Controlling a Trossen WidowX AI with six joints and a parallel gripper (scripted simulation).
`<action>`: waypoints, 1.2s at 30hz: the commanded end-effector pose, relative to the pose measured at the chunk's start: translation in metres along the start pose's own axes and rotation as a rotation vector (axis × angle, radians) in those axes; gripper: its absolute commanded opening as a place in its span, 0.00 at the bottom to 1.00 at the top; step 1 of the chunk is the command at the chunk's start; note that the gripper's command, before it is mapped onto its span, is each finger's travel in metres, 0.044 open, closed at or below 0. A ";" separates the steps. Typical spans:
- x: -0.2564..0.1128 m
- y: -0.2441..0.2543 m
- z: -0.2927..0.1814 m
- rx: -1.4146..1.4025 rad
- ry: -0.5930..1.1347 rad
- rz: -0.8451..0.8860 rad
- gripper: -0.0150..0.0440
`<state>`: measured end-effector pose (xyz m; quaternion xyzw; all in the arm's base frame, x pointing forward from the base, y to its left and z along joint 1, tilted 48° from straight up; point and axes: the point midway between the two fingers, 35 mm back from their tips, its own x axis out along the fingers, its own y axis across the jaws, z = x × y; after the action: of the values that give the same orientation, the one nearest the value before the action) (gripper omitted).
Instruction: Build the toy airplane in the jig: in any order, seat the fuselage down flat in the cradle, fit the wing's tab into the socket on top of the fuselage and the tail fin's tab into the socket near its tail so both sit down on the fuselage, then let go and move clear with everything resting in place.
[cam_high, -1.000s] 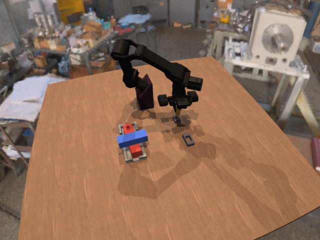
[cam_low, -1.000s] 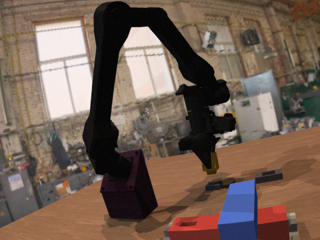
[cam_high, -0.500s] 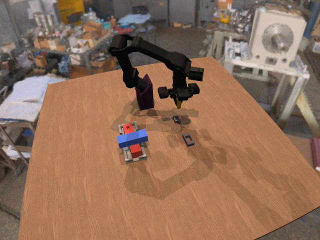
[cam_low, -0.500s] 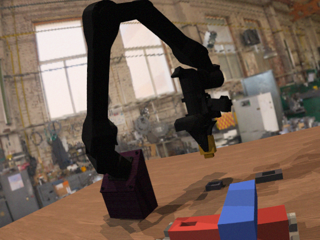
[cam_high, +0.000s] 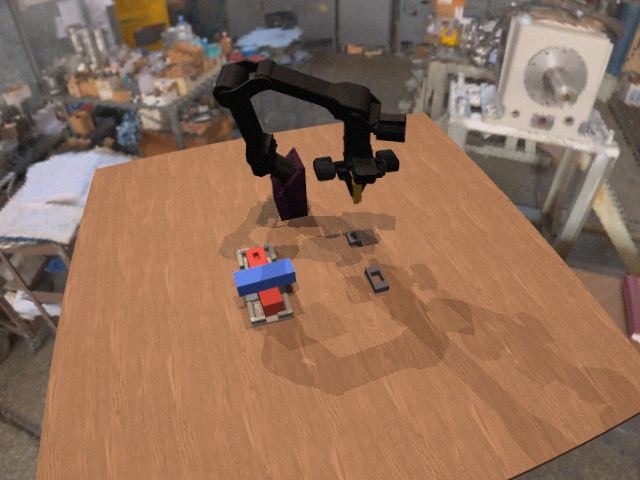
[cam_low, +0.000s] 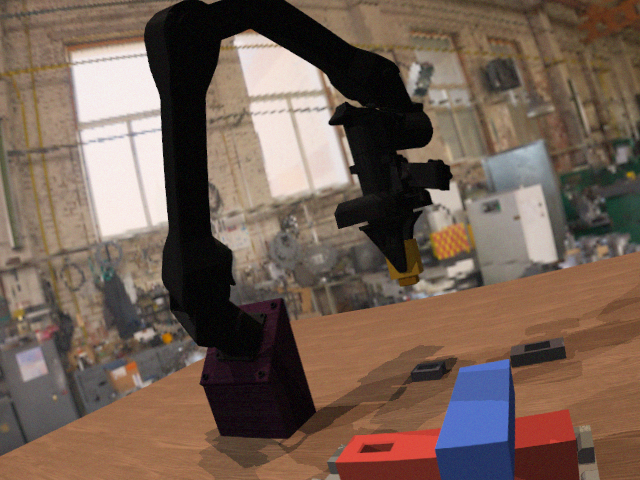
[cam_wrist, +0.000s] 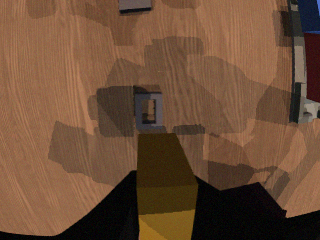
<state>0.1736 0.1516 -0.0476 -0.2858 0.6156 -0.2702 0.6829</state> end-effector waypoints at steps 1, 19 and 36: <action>-0.003 -0.004 0.002 -0.001 0.004 0.005 0.25; 0.000 -0.052 0.035 -0.045 0.005 0.046 0.25; 0.009 -0.103 0.055 -0.077 -0.003 0.062 0.25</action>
<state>0.2253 0.0876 0.0197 -0.2891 0.6329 -0.2263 0.6816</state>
